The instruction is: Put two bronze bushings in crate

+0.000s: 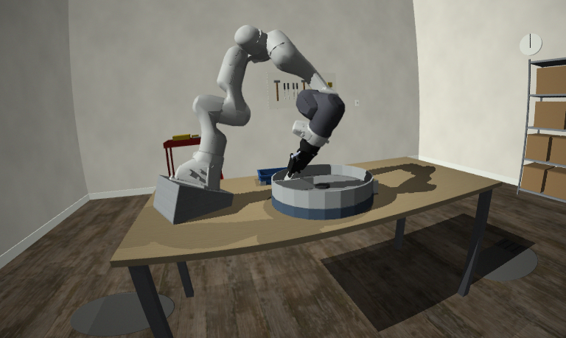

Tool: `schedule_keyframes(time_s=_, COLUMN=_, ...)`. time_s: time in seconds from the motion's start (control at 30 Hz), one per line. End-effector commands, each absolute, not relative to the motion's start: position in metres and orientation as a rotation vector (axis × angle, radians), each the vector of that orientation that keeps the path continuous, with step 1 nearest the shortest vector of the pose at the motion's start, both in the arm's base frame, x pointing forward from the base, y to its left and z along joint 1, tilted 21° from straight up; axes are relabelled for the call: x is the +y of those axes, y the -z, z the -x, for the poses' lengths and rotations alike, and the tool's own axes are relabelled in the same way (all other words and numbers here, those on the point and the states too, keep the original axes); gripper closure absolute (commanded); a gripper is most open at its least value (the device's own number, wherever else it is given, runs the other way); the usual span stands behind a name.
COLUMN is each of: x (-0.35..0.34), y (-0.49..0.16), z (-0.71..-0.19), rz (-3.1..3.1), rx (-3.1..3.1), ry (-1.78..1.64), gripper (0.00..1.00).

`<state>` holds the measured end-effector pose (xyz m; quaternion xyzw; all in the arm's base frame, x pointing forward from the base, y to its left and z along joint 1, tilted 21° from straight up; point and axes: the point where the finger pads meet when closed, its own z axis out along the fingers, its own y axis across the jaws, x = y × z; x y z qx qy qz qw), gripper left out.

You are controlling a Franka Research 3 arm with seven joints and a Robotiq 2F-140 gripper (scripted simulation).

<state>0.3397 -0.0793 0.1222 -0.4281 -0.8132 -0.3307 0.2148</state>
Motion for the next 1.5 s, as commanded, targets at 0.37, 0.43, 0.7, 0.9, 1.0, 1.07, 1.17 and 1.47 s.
schedule_keyframes(time_s=0.37, x=-0.08, y=-0.121, z=-0.34, rz=1.196, rx=-2.253, ry=0.909, gripper=0.94)
schedule_keyframes(time_s=0.43, x=-0.08, y=-0.121, z=-0.34, rz=1.196, rx=-2.253, ry=0.909, gripper=0.94)
schedule_keyframes(time_s=0.7, x=-0.08, y=-0.121, z=-0.34, rz=1.196, rx=-2.253, ry=0.909, gripper=0.94)
schedule_keyframes(time_s=0.9, x=-0.08, y=-0.121, z=-0.34, rz=1.196, rx=-2.253, ry=0.909, gripper=1.0)
schedule_keyframes(time_s=1.0, x=-0.08, y=-0.121, z=-0.34, rz=1.196, rx=-2.253, ry=0.909, gripper=1.0)
schedule_keyframes(time_s=1.07, x=-0.08, y=-0.121, z=-0.34, rz=1.196, rx=-2.253, ry=0.909, gripper=1.0)
schedule_keyframes(time_s=1.17, x=-0.08, y=-0.121, z=-0.34, rz=1.196, rx=-2.253, ry=0.909, gripper=1.0)
schedule_keyframes(time_s=1.47, x=-0.08, y=-0.121, z=-0.34, rz=1.196, rx=-2.253, ry=0.909, gripper=1.0)
